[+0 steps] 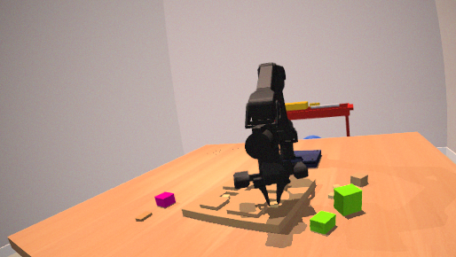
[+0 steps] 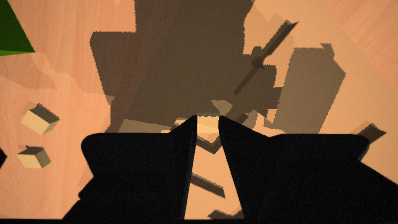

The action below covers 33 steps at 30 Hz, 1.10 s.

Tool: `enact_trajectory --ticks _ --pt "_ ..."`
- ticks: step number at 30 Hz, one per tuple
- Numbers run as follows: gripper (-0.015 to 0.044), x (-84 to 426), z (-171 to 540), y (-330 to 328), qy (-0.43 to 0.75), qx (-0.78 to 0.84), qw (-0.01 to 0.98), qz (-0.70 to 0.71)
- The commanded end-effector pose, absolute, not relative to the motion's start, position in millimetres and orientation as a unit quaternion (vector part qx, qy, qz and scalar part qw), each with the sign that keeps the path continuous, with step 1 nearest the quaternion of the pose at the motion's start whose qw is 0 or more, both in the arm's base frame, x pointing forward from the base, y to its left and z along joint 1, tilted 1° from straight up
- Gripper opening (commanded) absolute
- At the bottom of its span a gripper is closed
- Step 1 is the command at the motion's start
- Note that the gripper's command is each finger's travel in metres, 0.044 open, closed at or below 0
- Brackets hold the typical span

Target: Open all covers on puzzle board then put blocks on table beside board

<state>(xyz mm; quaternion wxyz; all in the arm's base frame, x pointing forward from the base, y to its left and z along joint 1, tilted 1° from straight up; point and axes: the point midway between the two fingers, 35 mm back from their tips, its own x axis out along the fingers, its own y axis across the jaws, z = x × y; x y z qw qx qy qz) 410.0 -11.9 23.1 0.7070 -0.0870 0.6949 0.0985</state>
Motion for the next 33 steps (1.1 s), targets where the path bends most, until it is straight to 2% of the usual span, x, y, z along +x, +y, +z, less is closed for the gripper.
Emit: enact_trajectory --ticks 1,33 --pt "0.0080 410.2 26.2 -11.9 0.695 -0.087 0.707 0.098" --pt "0.0080 408.2 67.7 -12.1 0.696 -0.089 0.705 0.098"
